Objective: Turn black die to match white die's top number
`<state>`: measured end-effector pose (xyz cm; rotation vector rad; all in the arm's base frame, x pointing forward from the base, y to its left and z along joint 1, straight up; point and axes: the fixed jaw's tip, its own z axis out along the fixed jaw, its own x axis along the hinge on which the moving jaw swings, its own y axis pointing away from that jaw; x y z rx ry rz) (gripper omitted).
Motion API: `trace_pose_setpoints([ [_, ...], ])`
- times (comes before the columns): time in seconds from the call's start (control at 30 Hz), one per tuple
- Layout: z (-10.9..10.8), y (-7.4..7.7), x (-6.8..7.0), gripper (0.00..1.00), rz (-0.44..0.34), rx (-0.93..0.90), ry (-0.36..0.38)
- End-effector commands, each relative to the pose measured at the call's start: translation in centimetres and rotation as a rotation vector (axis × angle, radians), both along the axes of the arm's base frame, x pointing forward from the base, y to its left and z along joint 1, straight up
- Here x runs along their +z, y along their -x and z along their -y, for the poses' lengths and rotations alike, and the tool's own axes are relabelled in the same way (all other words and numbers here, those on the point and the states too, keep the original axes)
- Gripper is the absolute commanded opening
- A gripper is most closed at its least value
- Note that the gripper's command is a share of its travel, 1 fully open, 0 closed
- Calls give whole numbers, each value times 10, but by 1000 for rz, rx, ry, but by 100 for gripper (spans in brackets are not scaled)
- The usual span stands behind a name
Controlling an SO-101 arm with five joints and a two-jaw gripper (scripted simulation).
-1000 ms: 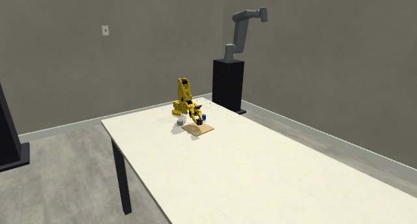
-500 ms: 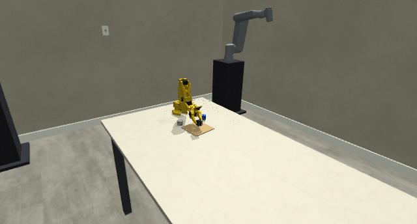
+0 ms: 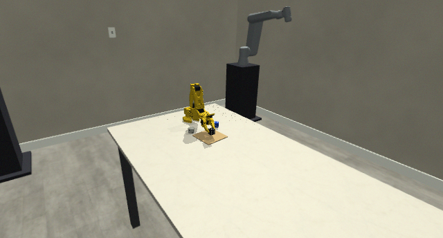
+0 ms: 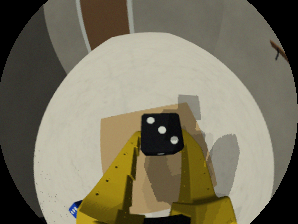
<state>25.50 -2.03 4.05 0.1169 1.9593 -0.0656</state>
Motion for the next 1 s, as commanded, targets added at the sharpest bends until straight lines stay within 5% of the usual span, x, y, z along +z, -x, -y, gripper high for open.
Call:
trace_pose_setpoints([
  [0.0, 2, -10, 16, 0, 89, -6, 5],
  [0.97, 2, -11, 4, 0, 89, -6, 5],
])
